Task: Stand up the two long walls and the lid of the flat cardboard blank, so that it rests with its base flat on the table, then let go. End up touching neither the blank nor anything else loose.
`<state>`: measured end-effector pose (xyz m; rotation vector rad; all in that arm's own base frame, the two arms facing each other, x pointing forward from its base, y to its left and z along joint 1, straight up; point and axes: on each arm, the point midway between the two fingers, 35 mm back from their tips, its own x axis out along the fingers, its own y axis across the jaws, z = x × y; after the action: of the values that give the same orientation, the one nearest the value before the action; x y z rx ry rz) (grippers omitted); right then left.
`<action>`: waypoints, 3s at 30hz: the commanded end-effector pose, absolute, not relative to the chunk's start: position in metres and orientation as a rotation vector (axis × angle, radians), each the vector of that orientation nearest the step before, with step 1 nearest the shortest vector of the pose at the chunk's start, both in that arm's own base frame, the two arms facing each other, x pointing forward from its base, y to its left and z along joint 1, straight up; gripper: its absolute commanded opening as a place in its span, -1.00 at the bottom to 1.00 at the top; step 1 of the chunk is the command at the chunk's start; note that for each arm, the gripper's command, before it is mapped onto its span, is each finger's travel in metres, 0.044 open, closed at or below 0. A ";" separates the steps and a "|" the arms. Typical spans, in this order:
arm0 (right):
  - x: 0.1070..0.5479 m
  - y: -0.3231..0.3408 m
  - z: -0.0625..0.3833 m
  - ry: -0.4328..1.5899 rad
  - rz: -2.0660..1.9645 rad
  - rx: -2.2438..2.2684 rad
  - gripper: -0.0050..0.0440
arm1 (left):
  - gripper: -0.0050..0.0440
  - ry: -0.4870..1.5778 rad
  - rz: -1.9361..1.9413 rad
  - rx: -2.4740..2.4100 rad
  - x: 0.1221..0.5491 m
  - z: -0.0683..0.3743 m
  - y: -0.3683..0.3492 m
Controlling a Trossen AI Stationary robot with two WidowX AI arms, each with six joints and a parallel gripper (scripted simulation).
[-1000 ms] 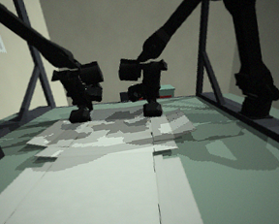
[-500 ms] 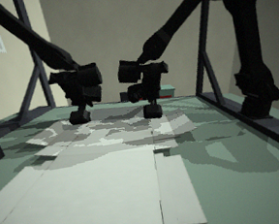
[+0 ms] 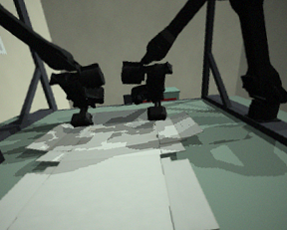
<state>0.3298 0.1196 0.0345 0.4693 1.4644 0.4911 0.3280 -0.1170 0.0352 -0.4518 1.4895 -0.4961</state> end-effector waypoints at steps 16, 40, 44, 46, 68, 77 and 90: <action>0.332 0.103 0.034 1.493 0.436 0.437 0.86 | 0.89 1.520 -0.432 -0.411 0.328 0.033 -0.105; 0.331 0.102 0.076 1.494 0.435 0.435 0.17 | 0.85 1.701 -0.141 -0.214 0.328 0.048 -0.111; 0.331 0.101 0.076 1.493 0.436 0.436 0.00 | 0.85 1.712 0.054 -0.045 0.336 0.047 -0.120; 0.331 0.101 0.076 1.493 0.436 0.436 0.00 | 0.85 1.701 0.123 0.018 0.339 0.048 -0.124; 0.331 0.101 0.076 1.493 0.436 0.436 0.00 | 0.85 1.444 0.527 0.501 0.349 0.079 -0.158; 0.333 0.100 0.075 1.513 0.379 0.488 0.00 | 0.55 1.444 0.527 0.501 0.349 0.079 -0.158; 0.354 0.086 0.064 1.616 -0.197 0.979 0.00 | -0.72 1.444 0.527 0.501 0.349 0.079 -0.158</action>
<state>0.3433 0.0899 0.0603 0.8527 1.6270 -0.0380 0.3472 -0.1565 0.0701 0.5195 1.4650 0.5317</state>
